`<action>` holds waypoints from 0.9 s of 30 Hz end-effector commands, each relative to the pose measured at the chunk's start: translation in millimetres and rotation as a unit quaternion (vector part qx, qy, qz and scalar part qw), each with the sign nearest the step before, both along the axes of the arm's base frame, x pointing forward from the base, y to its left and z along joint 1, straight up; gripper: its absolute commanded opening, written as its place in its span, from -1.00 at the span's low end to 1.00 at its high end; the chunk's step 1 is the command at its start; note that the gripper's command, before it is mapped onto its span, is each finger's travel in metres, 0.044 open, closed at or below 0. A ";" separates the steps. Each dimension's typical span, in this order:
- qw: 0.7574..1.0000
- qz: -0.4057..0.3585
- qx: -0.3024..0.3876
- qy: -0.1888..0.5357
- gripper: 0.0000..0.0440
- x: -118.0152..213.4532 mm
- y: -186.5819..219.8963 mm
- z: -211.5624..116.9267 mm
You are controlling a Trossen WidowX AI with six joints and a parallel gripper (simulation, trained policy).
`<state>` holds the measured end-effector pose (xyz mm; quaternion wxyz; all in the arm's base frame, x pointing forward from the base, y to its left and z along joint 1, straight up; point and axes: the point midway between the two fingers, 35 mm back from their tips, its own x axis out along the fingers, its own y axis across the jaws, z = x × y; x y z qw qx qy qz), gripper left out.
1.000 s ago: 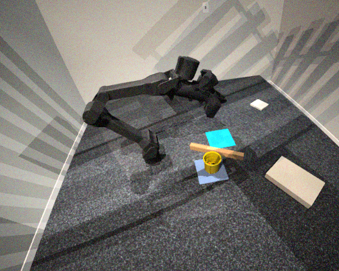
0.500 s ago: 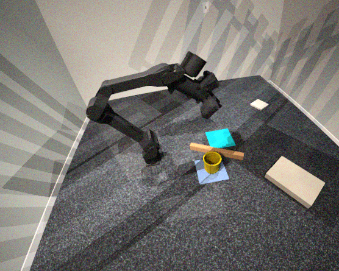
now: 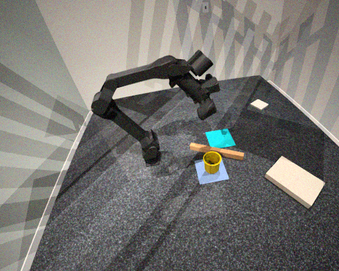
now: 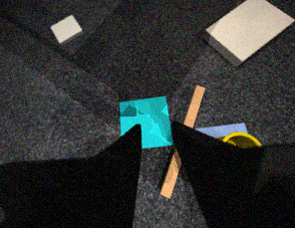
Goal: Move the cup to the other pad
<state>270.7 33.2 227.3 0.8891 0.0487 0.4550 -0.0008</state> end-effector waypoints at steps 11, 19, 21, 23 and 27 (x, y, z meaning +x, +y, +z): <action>0.995 0.013 -0.027 0.094 -0.44 -11.8 -9.1 -8.5; 0.988 0.022 -0.047 0.147 -0.46 -15.6 -19.1 -17.4; 0.985 0.025 -0.052 0.160 -0.46 -16.3 -22.1 -20.3; 0.983 0.027 -0.057 0.172 -0.45 -17.0 -25.2 -23.7; 0.978 0.032 -0.066 0.197 -0.44 -18.2 -31.6 -30.9</action>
